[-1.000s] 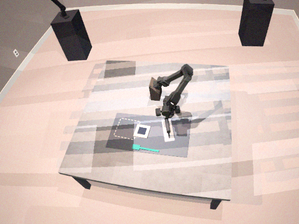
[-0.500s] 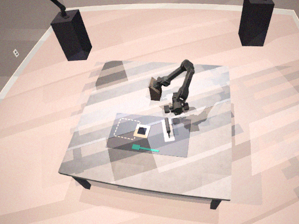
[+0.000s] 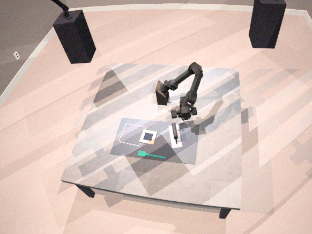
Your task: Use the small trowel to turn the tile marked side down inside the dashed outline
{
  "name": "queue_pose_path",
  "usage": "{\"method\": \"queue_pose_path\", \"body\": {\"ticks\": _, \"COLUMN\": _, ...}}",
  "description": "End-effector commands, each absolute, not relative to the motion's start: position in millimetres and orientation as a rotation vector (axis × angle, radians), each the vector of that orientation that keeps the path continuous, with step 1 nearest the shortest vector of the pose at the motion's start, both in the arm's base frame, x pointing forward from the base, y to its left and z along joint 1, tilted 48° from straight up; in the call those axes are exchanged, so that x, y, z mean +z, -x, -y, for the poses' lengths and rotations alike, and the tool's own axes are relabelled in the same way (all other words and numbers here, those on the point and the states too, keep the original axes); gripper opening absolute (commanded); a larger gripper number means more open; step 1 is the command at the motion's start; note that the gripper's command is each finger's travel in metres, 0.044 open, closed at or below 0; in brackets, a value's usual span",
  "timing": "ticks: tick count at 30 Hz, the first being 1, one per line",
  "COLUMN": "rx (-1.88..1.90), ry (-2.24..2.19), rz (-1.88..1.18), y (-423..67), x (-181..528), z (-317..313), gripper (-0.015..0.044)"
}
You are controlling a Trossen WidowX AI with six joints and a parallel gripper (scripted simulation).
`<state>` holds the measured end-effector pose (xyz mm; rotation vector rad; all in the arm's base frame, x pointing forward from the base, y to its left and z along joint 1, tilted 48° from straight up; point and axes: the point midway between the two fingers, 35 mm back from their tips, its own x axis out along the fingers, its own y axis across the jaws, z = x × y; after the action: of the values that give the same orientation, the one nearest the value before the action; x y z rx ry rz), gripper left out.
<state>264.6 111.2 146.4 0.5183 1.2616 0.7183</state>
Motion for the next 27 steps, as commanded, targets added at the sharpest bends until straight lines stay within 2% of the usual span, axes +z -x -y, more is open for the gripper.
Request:
{"method": "queue_pose_path", "body": {"ticks": 1, "rx": 0.718, "ry": -0.518, "rz": -1.262, "y": -264.6, "x": 146.4, "z": -111.2, "gripper": 0.01}}
{"method": "queue_pose_path", "body": {"ticks": 8, "rx": 0.718, "ry": -0.518, "rz": -1.262, "y": -264.6, "x": 146.4, "z": -111.2, "gripper": 0.01}}
{"method": "queue_pose_path", "body": {"ticks": 12, "rx": 0.718, "ry": -0.518, "rz": -1.262, "y": -264.6, "x": 146.4, "z": -111.2, "gripper": 0.0}}
{"method": "queue_pose_path", "body": {"ticks": 25, "rx": 0.718, "ry": -0.518, "rz": -1.262, "y": -264.6, "x": 146.4, "z": -111.2, "gripper": 0.0}}
{"method": "queue_pose_path", "body": {"ticks": 27, "rx": 0.718, "ry": -0.518, "rz": -1.262, "y": -264.6, "x": 146.4, "z": -111.2, "gripper": 0.0052}}
